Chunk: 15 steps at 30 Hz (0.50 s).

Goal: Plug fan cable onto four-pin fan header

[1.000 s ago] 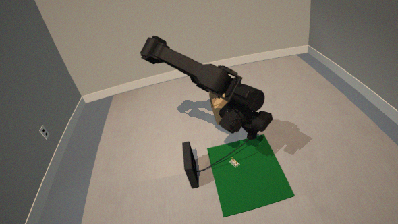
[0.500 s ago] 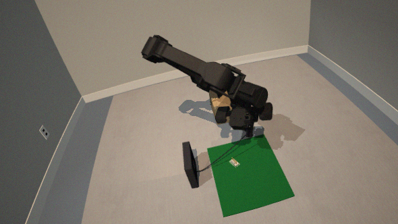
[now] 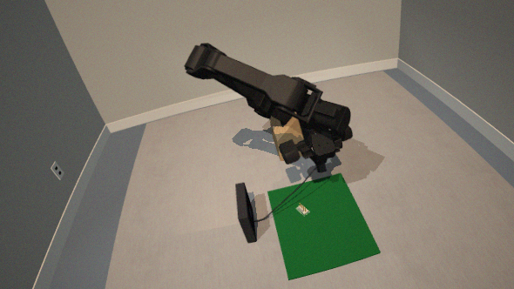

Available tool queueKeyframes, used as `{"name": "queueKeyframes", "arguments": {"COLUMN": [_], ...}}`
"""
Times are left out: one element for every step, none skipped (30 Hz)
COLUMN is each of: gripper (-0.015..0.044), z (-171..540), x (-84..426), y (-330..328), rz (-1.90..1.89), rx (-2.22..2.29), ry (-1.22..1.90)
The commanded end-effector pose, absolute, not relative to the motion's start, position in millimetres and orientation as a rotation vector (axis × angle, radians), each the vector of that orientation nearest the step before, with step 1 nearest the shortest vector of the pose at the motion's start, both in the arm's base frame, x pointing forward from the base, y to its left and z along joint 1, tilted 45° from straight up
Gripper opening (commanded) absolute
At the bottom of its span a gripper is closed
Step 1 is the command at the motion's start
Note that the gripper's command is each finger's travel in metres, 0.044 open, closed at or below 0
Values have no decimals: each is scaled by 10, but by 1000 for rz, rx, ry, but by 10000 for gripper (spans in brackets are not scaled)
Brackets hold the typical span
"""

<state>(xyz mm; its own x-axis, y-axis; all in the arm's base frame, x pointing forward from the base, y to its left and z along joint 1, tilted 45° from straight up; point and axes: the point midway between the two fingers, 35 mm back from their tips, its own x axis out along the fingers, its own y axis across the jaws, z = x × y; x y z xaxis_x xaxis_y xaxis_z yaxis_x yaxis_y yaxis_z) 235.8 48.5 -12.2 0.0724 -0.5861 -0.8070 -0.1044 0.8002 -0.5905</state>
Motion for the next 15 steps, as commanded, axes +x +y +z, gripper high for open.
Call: {"name": "queueKeyframes", "arguments": {"gripper": [0,0,0,0,0,0,0,0,0,0,0,0,0,0,0], "z": [-116,-115,-113,-112,-110,-109,-107,-105,-104,-102,-100,-98,-96,-94,-92], "x": [2332,2324,2316,2308,2300,2292,2284,2276,2269,2261,2253,2246,2238,2231,2223], "y": [497,496,495,495,494,493,492,491,490,489,489,488,487,486,485], "rz": [-315,-293,-272,-250,-228,-206,-184,-161,-138,-116,-93,-69,-46,-22,1], "rx": [-705,-736,-766,-796,-827,-857,-887,-917,-947,-977,-1007,-1037,-1067,-1096,-1126], "ry": [1507,1516,1525,1534,1543,1551,1560,1568,1576,1584,1592,1600,1607,1614,1621]}}
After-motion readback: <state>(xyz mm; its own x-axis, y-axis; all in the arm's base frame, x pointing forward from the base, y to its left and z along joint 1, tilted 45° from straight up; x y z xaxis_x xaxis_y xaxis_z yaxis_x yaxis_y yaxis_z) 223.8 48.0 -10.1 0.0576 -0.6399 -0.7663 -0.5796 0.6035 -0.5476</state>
